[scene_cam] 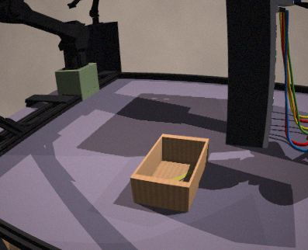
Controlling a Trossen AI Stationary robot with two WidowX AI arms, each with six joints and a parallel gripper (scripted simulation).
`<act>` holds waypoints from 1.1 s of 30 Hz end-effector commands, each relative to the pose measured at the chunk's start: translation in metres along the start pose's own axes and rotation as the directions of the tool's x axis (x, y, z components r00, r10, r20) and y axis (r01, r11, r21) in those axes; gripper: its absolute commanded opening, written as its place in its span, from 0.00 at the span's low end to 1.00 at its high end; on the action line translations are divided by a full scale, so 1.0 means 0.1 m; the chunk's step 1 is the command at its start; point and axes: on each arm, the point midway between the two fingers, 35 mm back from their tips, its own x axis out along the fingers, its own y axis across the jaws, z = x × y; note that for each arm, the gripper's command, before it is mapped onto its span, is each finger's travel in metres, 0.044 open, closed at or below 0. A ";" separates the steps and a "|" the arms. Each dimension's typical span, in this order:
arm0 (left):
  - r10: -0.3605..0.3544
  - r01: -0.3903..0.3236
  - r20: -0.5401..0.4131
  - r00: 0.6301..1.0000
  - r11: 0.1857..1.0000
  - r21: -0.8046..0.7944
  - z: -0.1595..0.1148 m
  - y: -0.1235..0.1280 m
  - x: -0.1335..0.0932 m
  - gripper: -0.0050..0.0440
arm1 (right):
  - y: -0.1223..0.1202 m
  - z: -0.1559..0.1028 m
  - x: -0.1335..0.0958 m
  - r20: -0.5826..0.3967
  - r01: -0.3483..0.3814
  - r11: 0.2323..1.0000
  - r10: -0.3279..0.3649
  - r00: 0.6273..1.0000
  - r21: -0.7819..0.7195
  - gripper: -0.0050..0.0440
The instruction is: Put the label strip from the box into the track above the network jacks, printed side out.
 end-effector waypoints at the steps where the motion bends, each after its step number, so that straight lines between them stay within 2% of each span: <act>1: -0.001 0.001 0.000 1.000 1.000 0.005 0.02 0.00 0.00 1.00 | 0.10 -0.03 0.00 -0.002 -0.017 1.000 0.017 1.000 0.020 0.00; 33: -0.001 0.001 0.000 1.000 1.000 0.005 0.02 0.00 0.00 1.00 | 0.04 -0.02 0.01 -0.002 -0.017 1.000 0.017 1.000 0.020 0.00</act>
